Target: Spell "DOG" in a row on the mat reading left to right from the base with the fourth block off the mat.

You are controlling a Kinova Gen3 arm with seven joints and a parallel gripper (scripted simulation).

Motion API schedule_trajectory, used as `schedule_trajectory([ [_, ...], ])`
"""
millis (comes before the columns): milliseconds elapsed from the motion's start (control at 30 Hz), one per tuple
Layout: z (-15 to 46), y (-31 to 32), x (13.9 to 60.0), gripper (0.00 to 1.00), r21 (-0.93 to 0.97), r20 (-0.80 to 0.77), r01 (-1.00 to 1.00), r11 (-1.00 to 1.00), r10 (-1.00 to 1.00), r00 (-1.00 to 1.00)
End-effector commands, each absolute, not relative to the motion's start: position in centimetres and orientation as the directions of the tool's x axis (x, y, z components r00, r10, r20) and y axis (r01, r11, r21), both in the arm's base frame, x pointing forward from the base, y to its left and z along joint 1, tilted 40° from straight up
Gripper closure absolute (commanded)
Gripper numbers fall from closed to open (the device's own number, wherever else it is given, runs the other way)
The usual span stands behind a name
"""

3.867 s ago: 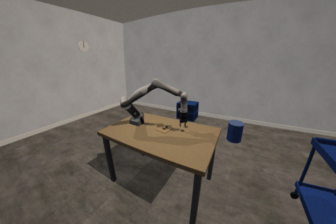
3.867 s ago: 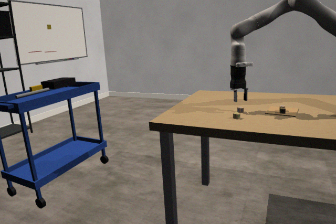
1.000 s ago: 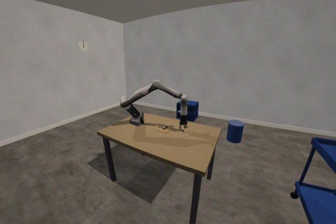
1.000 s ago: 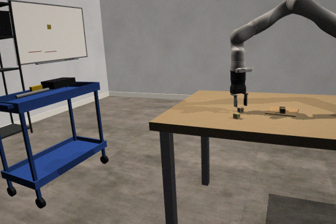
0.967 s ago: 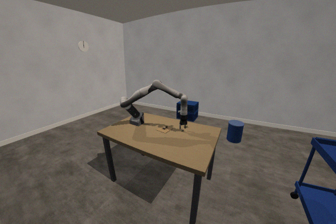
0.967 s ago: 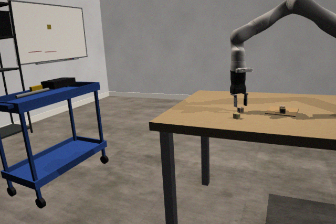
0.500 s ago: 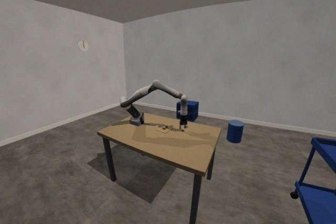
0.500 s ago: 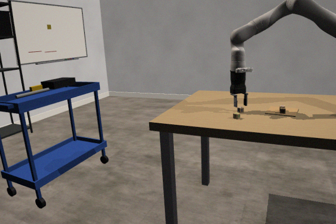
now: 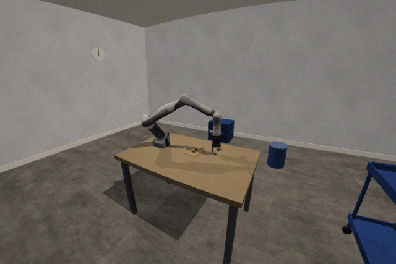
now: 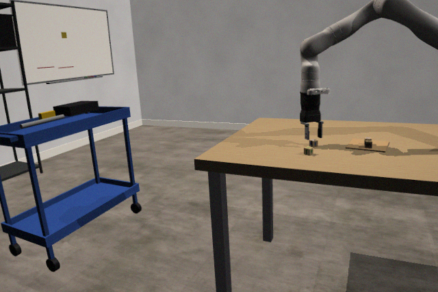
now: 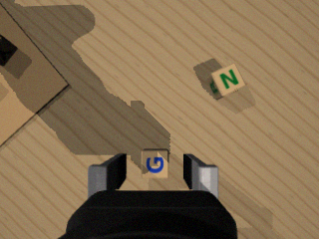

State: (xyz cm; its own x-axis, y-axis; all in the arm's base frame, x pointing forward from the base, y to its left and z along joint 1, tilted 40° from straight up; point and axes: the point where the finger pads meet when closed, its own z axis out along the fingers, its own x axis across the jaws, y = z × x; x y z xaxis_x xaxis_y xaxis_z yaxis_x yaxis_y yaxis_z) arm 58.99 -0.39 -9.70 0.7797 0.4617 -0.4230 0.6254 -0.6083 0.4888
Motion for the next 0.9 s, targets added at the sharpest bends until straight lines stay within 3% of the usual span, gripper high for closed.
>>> schedule_trajectory([
  [0, -9.6, -0.3, 59.1, 0.0, 0.489, -0.421, 0.625, -0.608, 0.464, 0.78],
  [867, -12.0, -2.3, 59.0, 0.0, 0.489, -0.421, 0.625, -0.608, 0.464, 0.78],
])
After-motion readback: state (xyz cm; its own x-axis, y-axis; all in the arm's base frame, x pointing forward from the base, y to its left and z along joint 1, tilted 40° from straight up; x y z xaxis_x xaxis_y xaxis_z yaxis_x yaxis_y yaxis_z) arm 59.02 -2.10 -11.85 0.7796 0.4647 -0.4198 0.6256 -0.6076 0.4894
